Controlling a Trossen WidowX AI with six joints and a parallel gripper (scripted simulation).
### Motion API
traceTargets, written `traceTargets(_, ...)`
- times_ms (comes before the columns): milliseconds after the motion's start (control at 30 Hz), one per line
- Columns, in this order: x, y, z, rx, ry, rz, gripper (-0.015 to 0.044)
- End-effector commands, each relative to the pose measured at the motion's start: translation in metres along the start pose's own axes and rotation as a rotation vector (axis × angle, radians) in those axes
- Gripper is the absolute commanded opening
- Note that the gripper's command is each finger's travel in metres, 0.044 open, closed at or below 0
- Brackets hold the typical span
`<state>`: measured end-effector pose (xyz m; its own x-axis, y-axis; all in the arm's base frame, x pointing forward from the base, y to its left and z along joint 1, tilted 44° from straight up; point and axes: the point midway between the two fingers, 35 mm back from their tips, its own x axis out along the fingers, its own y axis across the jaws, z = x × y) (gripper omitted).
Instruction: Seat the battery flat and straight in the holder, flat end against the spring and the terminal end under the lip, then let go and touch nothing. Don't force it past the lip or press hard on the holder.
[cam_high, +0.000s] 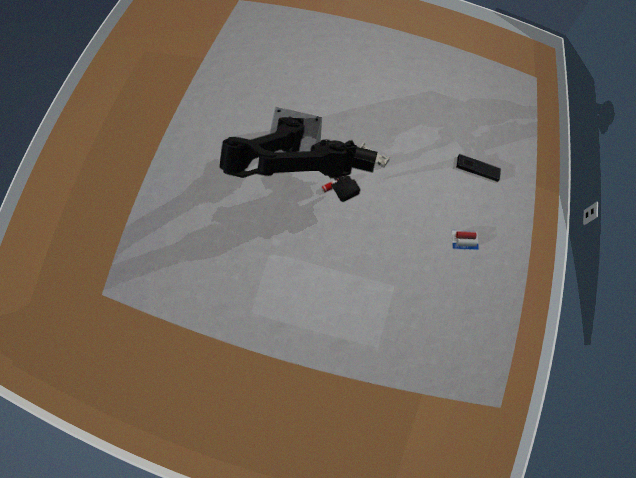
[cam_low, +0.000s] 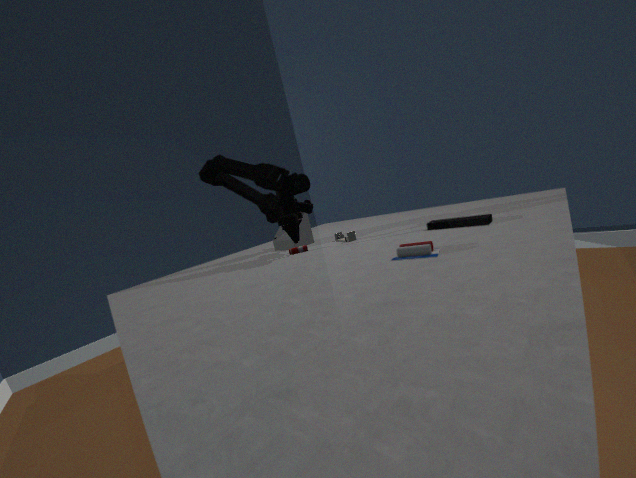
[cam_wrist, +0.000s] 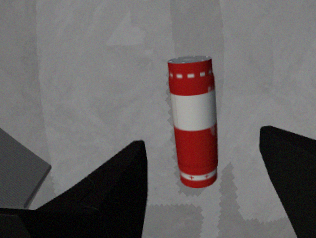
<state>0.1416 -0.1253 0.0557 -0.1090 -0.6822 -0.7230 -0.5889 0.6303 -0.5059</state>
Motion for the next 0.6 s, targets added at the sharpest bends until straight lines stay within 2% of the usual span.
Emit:
traceTargets(0, 0.006, 0.0, -0.001, -0.005, 0.005, 0.0, 0.0227)
traceTargets(567, 0.032, 0.0, -0.003, -0.005, 0.009, -0.003, 0.0227)
